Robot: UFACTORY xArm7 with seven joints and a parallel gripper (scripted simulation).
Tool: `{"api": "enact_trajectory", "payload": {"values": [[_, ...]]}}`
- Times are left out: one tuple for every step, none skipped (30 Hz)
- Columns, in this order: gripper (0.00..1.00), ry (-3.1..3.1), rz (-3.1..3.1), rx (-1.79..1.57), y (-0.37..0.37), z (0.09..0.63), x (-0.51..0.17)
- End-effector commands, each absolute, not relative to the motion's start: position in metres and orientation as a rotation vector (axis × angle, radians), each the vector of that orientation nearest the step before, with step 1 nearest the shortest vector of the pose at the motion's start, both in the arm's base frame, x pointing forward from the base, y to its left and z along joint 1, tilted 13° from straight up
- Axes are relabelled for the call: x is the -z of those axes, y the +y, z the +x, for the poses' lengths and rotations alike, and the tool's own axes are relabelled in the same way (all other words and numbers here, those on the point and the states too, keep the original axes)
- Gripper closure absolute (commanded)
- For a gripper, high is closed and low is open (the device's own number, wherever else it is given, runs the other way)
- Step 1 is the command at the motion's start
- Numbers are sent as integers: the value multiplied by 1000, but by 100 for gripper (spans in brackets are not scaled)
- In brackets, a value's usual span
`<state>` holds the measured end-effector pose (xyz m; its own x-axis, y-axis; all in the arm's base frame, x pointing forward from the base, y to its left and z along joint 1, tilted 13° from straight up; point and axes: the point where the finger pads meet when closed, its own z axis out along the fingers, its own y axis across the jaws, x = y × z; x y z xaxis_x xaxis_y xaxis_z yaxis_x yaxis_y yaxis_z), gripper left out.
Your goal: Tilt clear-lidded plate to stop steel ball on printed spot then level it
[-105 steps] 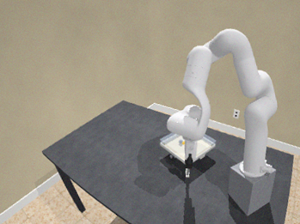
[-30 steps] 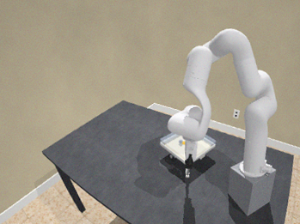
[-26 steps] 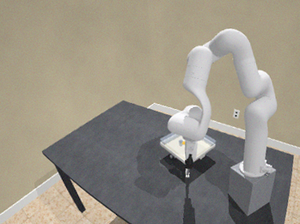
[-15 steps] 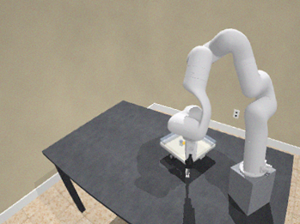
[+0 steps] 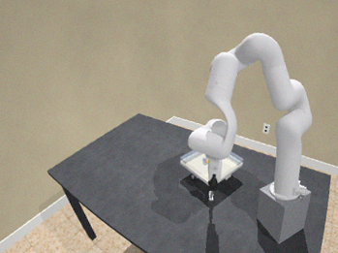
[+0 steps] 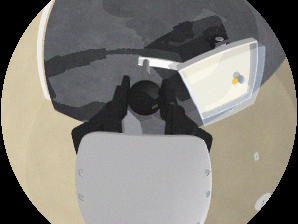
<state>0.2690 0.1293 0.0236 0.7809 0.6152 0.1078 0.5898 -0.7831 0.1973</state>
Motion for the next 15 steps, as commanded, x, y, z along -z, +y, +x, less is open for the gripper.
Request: {"api": "enact_trajectory", "payload": {"values": [[100,961,2819,-258,131,271,-25],[100,961,2819,-258,131,271,-25],[100,961,2819,-258,131,271,-25],[100,961,2819,-258,131,271,-25],[100,961,2819,-258,131,271,-25],[100,961,2819,-258,131,271,-25],[100,961,2819,-258,131,271,-25],[100,961,2819,-258,131,271,-25],[100,961,2819,-258,130,270,-25],[100,961,2819,-258,130,270,-24],[100,961,2819,-258,129,269,-24],[100,961,2819,-258,129,268,-24],[100,961,2819,-258,129,268,-24],[100,961,2819,-258,129,268,-24],[100,961,2819,-258,128,268,-24]]}}
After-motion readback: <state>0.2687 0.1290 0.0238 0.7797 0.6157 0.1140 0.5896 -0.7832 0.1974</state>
